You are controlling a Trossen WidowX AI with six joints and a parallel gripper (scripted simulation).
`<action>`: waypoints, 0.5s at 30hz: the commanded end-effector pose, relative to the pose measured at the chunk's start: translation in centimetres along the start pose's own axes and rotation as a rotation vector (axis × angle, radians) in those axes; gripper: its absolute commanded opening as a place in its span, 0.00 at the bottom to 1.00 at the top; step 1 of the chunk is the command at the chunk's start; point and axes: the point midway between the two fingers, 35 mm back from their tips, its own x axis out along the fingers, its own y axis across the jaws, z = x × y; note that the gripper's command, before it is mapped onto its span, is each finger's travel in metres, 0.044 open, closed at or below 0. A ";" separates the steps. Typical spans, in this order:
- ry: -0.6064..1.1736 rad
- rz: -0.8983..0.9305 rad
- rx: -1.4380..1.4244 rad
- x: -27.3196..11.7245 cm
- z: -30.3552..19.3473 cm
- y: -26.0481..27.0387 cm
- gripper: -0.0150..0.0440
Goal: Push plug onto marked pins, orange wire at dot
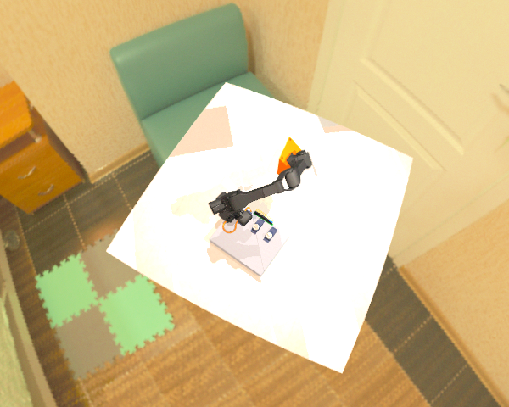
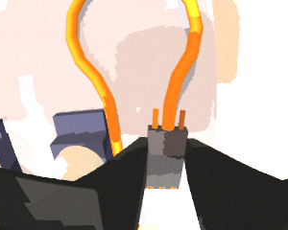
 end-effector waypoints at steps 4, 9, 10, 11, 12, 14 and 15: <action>-0.011 -0.005 -0.003 -3.9 0.1 -0.3 0.25; -0.011 -0.005 0.002 -4.8 0.0 -0.2 0.25; -0.011 -0.005 0.013 -4.8 0.0 -0.1 0.25; -0.011 -0.005 0.029 -4.8 -0.1 0.0 0.25; -0.011 -0.005 0.051 -4.9 -0.2 0.1 0.25; -0.011 -0.005 0.109 -5.0 -0.4 0.5 0.25; -0.011 -0.005 0.141 -5.0 -0.5 0.7 0.25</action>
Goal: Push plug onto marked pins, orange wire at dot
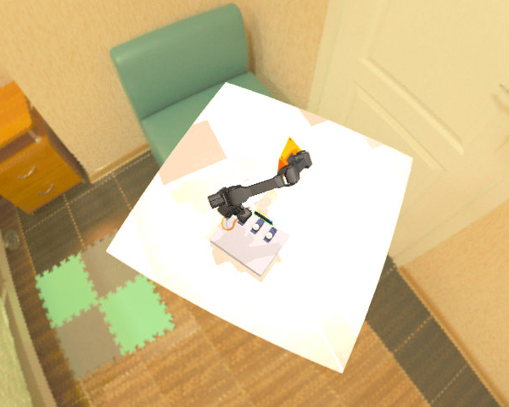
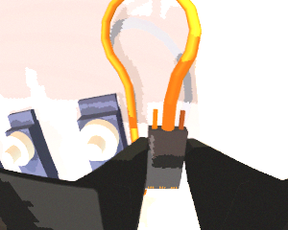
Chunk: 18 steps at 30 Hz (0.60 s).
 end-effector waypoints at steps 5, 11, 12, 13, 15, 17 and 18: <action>-0.006 -0.005 0.231 -0.9 -1.0 1.7 0.25; -0.006 -0.005 0.427 -1.2 -1.9 2.9 0.25; -0.007 -0.005 0.459 -1.2 -2.1 3.0 0.25; -0.007 -0.004 0.492 -1.3 -2.2 3.2 0.25; -0.007 -0.004 0.557 -1.3 -2.6 3.6 0.25; -0.007 -0.004 0.623 -1.4 -2.9 4.0 0.25; -0.007 -0.004 0.655 -1.4 -3.1 4.2 0.25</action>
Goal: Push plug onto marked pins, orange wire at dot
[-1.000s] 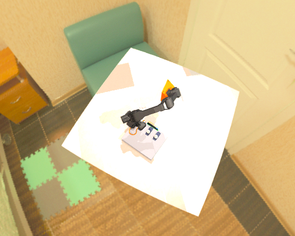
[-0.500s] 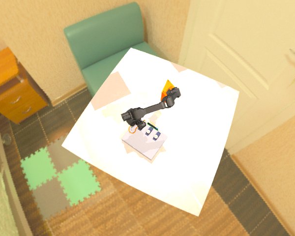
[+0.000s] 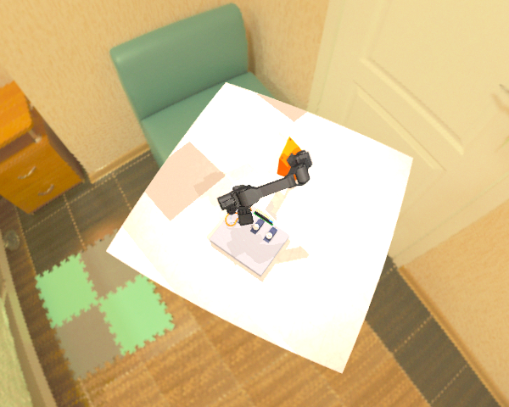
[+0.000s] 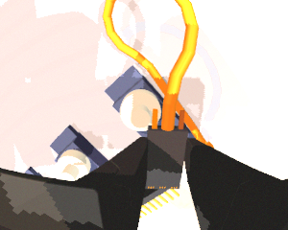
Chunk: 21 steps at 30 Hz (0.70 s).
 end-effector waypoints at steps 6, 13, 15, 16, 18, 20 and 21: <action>-0.008 0.010 0.294 -0.7 -2.3 0.8 0.25; -0.006 0.010 0.522 -0.8 -4.0 1.1 0.25; -0.006 0.011 0.587 -0.8 -4.5 1.2 0.25; -0.006 0.011 0.620 -0.8 -4.8 1.2 0.25; -0.005 0.011 0.685 -0.8 -5.3 1.3 0.25; -0.005 0.011 0.751 -0.8 -5.8 1.3 0.25; -0.004 0.011 0.783 -0.8 -6.0 1.4 0.25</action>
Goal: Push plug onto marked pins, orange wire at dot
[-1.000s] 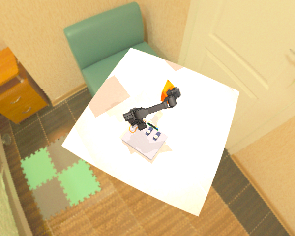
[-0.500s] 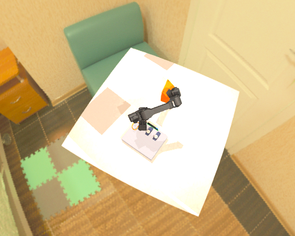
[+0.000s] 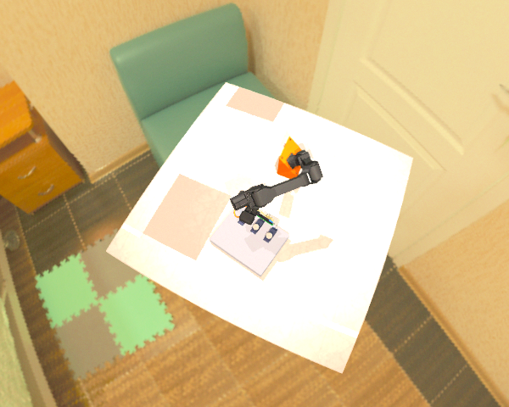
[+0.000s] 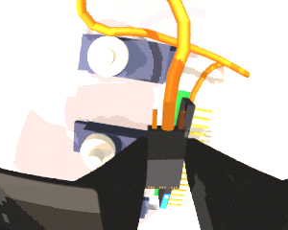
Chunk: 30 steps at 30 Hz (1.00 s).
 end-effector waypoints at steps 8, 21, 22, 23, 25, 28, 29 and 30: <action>0.002 0.011 0.359 -0.3 -2.5 -1.5 0.25; 0.005 0.009 0.783 0.0 -5.0 -3.7 0.25; 0.005 0.009 0.816 0.0 -5.1 -3.9 0.25; 0.006 0.009 0.848 0.0 -5.3 -4.1 0.25; 0.006 0.008 0.914 0.1 -5.7 -4.4 0.25; 0.007 0.007 1.012 0.2 -6.2 -5.0 0.25; 0.007 0.007 1.044 0.2 -6.3 -5.2 0.25; 0.007 0.007 1.077 0.3 -6.5 -5.4 0.25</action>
